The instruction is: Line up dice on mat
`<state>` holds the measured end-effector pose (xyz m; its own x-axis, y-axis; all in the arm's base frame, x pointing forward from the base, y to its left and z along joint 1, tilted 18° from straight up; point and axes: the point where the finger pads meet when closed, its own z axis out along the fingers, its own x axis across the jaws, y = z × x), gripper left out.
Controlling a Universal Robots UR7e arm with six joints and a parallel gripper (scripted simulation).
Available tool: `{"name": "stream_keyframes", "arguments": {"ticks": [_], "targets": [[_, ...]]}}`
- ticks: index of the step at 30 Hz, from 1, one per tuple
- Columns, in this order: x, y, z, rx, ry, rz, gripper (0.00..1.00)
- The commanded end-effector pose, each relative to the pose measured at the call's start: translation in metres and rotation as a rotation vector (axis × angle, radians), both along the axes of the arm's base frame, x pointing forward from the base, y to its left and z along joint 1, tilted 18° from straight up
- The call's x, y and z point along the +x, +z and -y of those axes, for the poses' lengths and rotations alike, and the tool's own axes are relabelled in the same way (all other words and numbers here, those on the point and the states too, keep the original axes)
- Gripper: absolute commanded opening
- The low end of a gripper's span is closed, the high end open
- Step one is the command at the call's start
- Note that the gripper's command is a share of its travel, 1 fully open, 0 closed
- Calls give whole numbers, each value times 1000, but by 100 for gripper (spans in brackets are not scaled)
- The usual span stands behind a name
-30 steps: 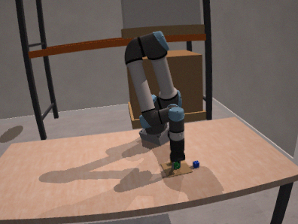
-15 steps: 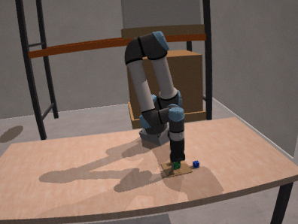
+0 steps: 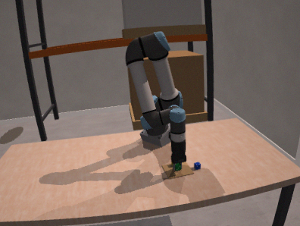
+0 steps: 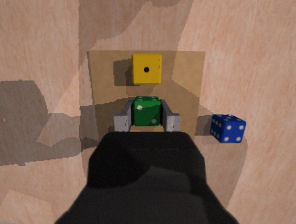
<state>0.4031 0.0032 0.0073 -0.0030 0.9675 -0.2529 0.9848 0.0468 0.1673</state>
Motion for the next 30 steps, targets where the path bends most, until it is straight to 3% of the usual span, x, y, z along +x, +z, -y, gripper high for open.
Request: {"name": "stream_keyframes", "arguments": {"ticks": [1, 10, 14, 16, 17, 19, 20, 30], "targets": [[0, 0, 0, 0, 0, 1, 57], [0, 0, 0, 0, 0, 1, 63], [0, 0, 0, 0, 0, 1, 75], [0, 0, 0, 0, 0, 1, 75], [0, 0, 0, 0, 0, 1, 81], [0, 0, 0, 0, 0, 1, 81], [0, 0, 0, 0, 0, 1, 87], [0, 0, 0, 0, 0, 1, 87]]}}
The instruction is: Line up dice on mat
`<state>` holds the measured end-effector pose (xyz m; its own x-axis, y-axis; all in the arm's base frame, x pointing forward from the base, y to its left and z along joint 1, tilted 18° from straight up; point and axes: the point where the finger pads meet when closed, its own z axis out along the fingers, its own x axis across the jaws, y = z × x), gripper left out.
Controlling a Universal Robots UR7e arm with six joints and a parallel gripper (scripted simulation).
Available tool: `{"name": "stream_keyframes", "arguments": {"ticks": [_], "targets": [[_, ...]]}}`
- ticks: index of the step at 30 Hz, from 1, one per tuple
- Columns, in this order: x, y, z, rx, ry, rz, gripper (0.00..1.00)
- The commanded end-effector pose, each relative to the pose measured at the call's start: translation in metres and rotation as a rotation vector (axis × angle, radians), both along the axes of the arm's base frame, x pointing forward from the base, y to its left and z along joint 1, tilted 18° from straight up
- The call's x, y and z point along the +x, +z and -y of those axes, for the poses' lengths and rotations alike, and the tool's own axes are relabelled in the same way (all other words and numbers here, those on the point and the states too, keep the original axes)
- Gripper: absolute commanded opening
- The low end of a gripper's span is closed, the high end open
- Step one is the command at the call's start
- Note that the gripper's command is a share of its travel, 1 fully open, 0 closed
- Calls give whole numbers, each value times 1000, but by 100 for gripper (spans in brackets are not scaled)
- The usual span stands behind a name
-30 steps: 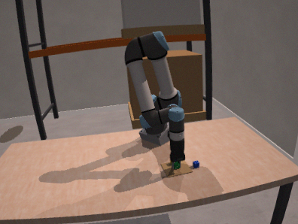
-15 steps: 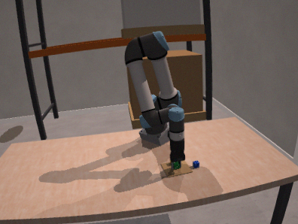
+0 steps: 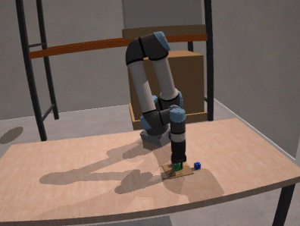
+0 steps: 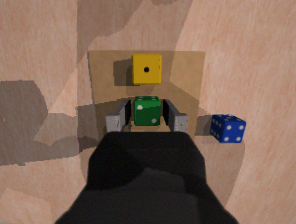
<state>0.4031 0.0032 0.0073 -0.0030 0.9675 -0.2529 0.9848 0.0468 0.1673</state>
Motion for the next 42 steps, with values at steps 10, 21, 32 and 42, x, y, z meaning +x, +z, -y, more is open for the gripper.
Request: {"name": "stream_keyframes", "arguments": {"ticks": [10, 21, 32, 42], "targets": [[-2, 13, -3, 0, 0, 1, 87], [-9, 52, -14, 0, 0, 1, 87], [-15, 83, -22, 0, 0, 1, 87], [-15, 86, -22, 0, 0, 1, 100]]}}
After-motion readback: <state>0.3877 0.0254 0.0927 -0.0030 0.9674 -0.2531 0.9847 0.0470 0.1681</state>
